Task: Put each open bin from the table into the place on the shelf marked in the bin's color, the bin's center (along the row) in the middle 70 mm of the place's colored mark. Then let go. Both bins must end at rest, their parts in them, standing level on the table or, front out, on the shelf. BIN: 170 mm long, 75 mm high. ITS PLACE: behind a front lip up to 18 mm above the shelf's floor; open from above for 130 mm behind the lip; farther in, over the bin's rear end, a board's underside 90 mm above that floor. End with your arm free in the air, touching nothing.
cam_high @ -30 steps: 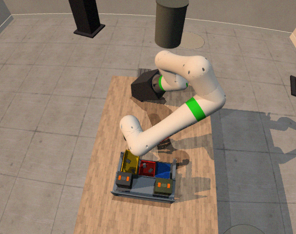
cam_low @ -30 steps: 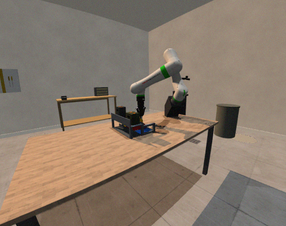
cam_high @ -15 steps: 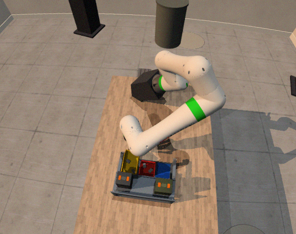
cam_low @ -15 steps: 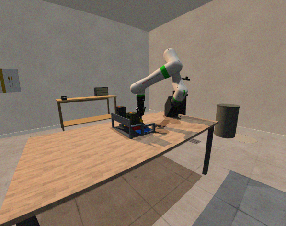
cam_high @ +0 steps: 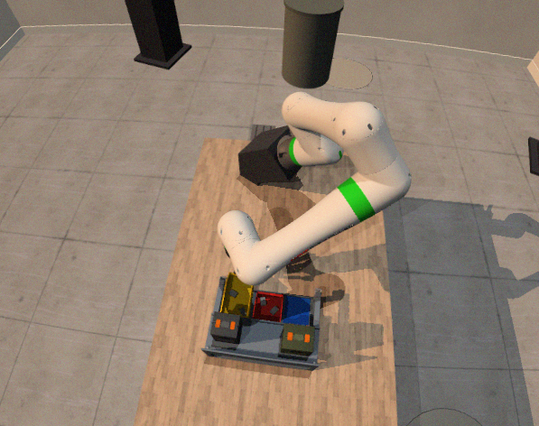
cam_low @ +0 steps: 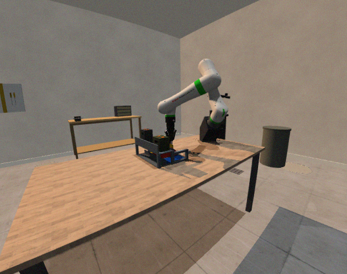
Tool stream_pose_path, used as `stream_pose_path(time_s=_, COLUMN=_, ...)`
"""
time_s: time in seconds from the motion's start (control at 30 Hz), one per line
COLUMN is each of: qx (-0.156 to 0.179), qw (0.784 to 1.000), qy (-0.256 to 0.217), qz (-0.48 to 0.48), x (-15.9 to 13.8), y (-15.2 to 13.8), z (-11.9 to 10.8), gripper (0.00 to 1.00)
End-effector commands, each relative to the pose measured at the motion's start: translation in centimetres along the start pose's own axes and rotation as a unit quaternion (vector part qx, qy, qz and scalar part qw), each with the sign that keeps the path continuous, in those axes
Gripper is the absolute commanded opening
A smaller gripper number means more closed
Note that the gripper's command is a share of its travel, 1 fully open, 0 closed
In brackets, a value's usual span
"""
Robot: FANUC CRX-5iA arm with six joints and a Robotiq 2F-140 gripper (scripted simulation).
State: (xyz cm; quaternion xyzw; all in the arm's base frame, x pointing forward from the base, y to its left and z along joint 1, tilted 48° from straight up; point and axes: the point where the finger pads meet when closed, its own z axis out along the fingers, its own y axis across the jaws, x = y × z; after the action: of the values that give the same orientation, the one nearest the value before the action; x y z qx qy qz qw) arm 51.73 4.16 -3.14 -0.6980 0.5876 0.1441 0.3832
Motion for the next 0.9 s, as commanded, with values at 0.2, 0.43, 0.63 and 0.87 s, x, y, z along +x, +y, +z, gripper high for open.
stream_pose_path(time_s=0.2, qx=0.0, qw=1.0, qy=0.0, qz=0.0, x=0.0, y=-0.3, z=0.0, gripper=0.0)
stream_pose_path(time_s=0.43, qx=0.0, qw=1.0, qy=0.0, qz=0.0, x=0.0, y=-0.5, z=0.0, gripper=0.0)
stream_pose_path(time_s=0.63, qx=0.0, qw=1.0, qy=0.0, qz=0.0, x=0.0, y=-0.9, z=0.0, gripper=0.0)
stream_pose_path(time_s=0.87, qx=0.0, qw=1.0, qy=0.0, qz=0.0, x=0.0, y=-1.2, z=0.0, gripper=0.0)
